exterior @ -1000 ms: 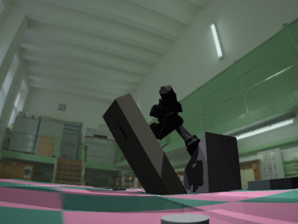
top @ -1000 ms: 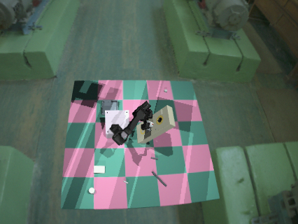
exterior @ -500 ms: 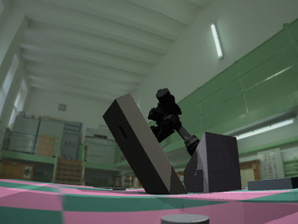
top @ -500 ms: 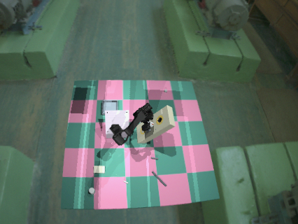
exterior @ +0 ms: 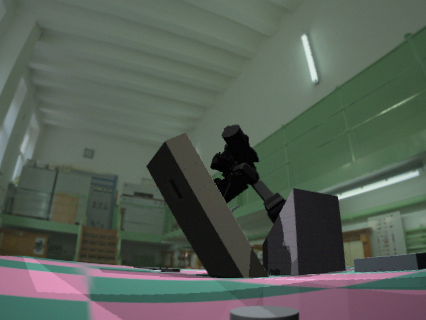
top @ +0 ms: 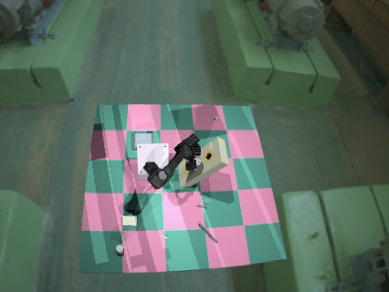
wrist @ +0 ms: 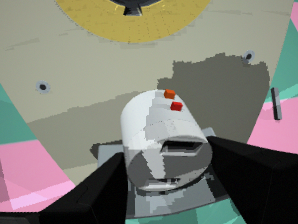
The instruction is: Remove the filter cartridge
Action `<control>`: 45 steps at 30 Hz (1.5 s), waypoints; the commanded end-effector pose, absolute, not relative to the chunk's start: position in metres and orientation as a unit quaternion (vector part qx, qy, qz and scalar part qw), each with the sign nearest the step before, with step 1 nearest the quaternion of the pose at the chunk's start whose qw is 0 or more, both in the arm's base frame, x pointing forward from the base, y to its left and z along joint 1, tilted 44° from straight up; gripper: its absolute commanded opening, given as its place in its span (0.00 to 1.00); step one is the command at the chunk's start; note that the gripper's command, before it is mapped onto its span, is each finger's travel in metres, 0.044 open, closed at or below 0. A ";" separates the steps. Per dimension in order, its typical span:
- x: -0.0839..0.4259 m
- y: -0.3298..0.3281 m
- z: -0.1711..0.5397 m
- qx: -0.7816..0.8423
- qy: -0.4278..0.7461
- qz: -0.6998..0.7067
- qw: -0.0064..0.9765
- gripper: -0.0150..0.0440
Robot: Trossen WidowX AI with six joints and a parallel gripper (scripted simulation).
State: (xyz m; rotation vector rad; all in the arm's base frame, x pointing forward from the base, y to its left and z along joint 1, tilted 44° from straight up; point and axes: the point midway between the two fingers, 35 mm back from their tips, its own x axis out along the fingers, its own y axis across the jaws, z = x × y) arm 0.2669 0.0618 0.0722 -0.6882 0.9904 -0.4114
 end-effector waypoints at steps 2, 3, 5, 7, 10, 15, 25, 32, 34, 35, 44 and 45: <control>0.277 0.073 0.082 -0.316 0.458 -0.191 0.808 0.25; 0.278 0.074 0.083 -0.316 0.458 -0.191 0.808 0.25; 0.278 0.075 0.084 -0.316 0.458 -0.191 0.808 0.25; 0.276 0.080 0.088 -0.316 0.459 -0.190 0.808 0.25; 0.270 0.092 0.097 -0.315 0.461 -0.188 0.808 0.25; 0.258 0.109 0.114 -0.314 0.462 -0.187 0.808 0.25; 0.237 0.133 0.139 -0.316 0.460 -0.190 0.808 0.25; 0.241 0.157 0.114 -0.315 0.460 -0.189 0.808 0.25; 0.242 0.163 0.107 -0.315 0.460 -0.189 0.808 0.25; 0.242 0.166 0.103 -0.315 0.460 -0.189 0.808 0.25; 0.242 0.180 0.078 -0.321 0.464 -0.189 0.804 0.25; 0.240 0.183 0.075 -0.326 0.469 -0.181 0.801 0.25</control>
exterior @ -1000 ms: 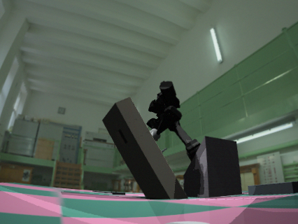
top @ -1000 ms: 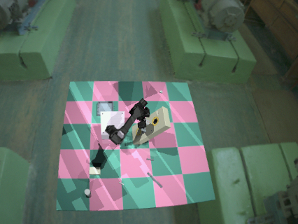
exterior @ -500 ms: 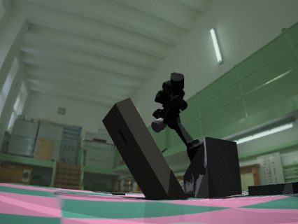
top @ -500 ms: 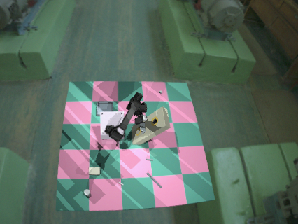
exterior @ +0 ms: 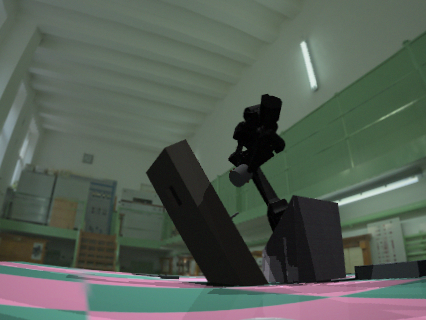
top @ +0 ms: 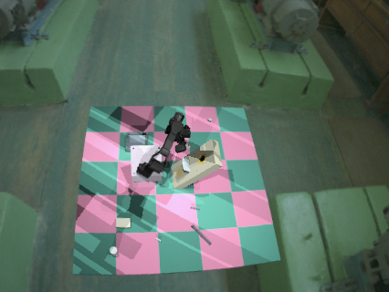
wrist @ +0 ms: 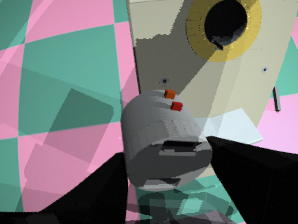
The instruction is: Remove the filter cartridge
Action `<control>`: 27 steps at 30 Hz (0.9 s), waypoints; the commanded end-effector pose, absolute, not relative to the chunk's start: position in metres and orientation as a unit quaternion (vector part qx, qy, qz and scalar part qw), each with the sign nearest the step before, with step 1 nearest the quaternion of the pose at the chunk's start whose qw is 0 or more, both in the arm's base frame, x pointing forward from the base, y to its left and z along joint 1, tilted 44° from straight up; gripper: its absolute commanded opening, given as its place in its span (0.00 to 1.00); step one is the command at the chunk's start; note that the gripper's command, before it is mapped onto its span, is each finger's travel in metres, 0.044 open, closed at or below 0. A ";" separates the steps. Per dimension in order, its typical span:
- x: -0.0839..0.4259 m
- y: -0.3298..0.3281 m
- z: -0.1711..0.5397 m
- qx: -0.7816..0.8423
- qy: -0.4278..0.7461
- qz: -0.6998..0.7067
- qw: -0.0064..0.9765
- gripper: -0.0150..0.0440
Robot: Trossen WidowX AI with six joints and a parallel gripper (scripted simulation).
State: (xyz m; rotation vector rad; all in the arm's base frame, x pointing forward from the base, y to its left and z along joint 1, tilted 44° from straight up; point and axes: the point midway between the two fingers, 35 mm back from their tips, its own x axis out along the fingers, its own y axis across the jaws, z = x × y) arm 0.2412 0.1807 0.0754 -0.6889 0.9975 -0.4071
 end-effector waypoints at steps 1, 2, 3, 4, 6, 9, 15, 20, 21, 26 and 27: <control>0.236 0.187 0.071 -0.333 0.477 -0.167 0.796 0.25; 0.232 0.192 0.065 -0.343 0.486 -0.150 0.790 0.25; 0.228 0.197 0.060 -0.352 0.495 -0.133 0.783 0.25; 0.224 0.203 0.054 -0.361 0.504 -0.115 0.776 0.25; 0.215 0.213 0.044 -0.379 0.519 -0.079 0.762 0.25; 0.200 0.228 0.029 -0.406 0.539 -0.022 0.738 0.25; 0.168 0.257 0.000 -0.456 0.564 0.098 0.682 0.25; 0.137 0.280 -0.023 -0.493 0.568 0.202 0.627 0.25; 0.131 0.284 -0.027 -0.500 0.567 0.223 0.615 0.25; 0.114 0.294 -0.037 -0.516 0.563 0.275 0.585 0.25; 0.114 0.294 -0.037 -0.516 0.563 0.275 0.585 0.25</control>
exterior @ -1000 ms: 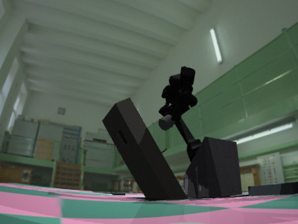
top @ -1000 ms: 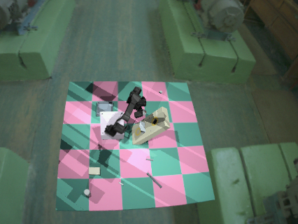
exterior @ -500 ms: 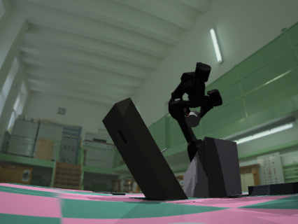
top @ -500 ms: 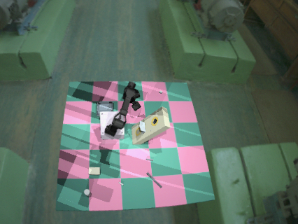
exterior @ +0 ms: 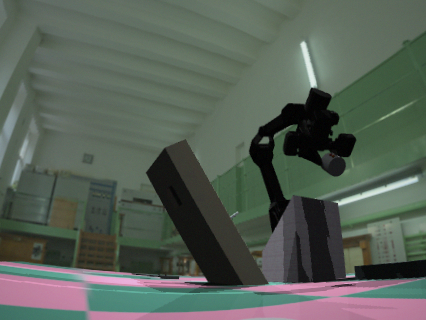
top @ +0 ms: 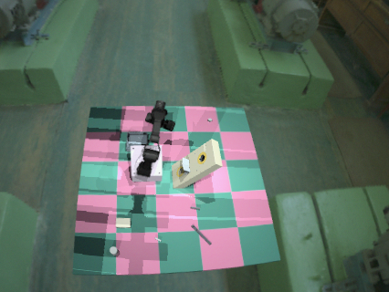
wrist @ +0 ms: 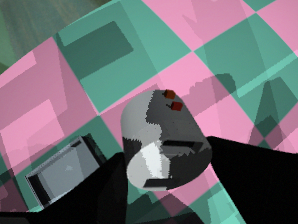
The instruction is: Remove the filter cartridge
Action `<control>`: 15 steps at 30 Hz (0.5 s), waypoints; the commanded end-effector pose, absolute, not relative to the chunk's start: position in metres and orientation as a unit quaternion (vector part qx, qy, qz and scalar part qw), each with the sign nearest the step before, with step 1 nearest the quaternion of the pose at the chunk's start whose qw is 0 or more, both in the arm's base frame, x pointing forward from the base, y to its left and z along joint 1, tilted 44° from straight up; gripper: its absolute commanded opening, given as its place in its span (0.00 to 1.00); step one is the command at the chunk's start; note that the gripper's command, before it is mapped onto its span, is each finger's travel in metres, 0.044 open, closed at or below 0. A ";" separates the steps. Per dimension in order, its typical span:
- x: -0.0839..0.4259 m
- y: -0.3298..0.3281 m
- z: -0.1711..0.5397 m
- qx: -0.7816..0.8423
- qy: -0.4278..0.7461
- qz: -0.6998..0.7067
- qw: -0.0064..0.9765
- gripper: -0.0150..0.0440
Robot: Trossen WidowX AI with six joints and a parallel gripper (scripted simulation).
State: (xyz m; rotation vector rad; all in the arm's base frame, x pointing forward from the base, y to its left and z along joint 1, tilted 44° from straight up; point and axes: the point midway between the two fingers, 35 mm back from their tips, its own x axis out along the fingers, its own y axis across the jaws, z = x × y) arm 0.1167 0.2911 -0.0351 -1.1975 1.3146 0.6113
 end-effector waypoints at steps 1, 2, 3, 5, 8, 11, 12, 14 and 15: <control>0.114 0.294 -0.037 -0.516 0.563 0.275 0.585 0.25; 0.113 0.294 -0.038 -0.516 0.563 0.277 0.583 0.25; 0.110 0.294 -0.041 -0.517 0.563 0.282 0.580 0.25; 0.097 0.293 -0.053 -0.521 0.562 0.301 0.567 0.25; 0.075 0.290 -0.072 -0.527 0.562 0.330 0.545 0.25; 0.054 0.284 -0.089 -0.533 0.560 0.359 0.522 0.25; 0.047 0.281 -0.094 -0.535 0.560 0.369 0.514 0.25; 0.034 0.276 -0.105 -0.539 0.559 0.387 0.498 0.25; 0.027 0.273 -0.110 -0.540 0.558 0.396 0.490 0.25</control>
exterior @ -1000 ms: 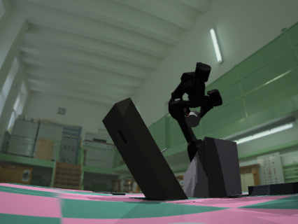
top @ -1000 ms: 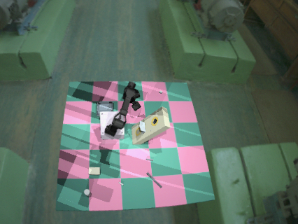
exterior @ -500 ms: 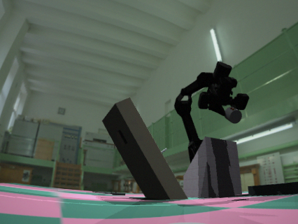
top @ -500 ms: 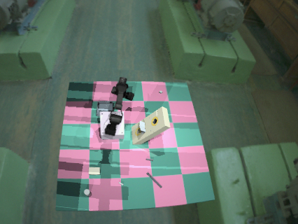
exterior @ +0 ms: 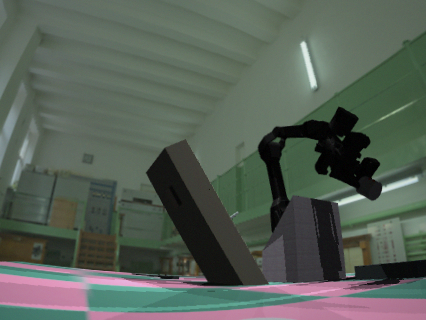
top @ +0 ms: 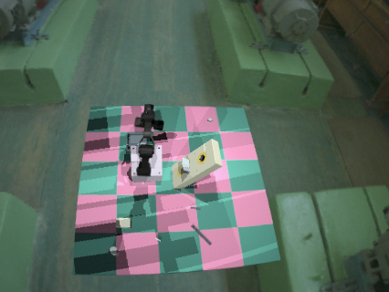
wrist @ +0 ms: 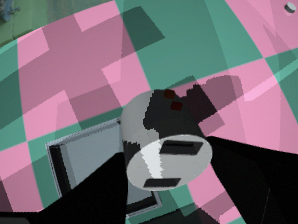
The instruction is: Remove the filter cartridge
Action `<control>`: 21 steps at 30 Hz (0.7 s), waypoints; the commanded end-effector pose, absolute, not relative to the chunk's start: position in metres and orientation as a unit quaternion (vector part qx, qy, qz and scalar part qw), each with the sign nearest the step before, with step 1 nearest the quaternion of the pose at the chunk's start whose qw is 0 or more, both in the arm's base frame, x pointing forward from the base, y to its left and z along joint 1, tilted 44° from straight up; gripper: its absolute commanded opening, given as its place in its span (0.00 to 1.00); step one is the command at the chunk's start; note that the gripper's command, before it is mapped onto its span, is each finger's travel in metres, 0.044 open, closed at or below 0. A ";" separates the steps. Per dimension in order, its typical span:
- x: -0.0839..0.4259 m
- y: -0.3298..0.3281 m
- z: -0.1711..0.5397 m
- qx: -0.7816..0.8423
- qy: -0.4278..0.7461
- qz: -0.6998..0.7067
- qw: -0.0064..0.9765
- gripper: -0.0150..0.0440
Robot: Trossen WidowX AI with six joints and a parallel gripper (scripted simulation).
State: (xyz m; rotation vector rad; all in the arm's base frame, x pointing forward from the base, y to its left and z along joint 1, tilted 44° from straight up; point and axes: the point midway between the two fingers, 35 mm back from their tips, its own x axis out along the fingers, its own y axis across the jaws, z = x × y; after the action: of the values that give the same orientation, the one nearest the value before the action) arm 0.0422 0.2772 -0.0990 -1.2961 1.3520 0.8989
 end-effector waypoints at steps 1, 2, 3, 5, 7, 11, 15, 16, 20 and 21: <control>0.021 0.269 -0.114 -0.542 0.557 0.405 0.481 0.25; 0.014 0.266 -0.119 -0.544 0.556 0.414 0.473 0.25; 0.008 0.262 -0.124 -0.545 0.555 0.423 0.464 0.25; -0.005 0.253 -0.132 -0.548 0.553 0.440 0.446 0.25; -0.016 0.244 -0.140 -0.551 0.551 0.457 0.428 0.25; -0.038 0.224 -0.154 -0.556 0.546 0.489 0.391 0.25; -0.046 0.216 -0.158 -0.558 0.544 0.501 0.377 0.25; -0.046 0.215 -0.159 -0.558 0.544 0.501 0.377 0.25; -0.046 0.206 -0.172 -0.558 0.544 0.501 0.377 0.25; -0.046 0.203 -0.176 -0.558 0.544 0.501 0.377 0.25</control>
State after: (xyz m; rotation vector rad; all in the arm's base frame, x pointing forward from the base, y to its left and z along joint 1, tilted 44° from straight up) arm -0.0450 0.2117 -0.1677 -1.4209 1.3830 1.2784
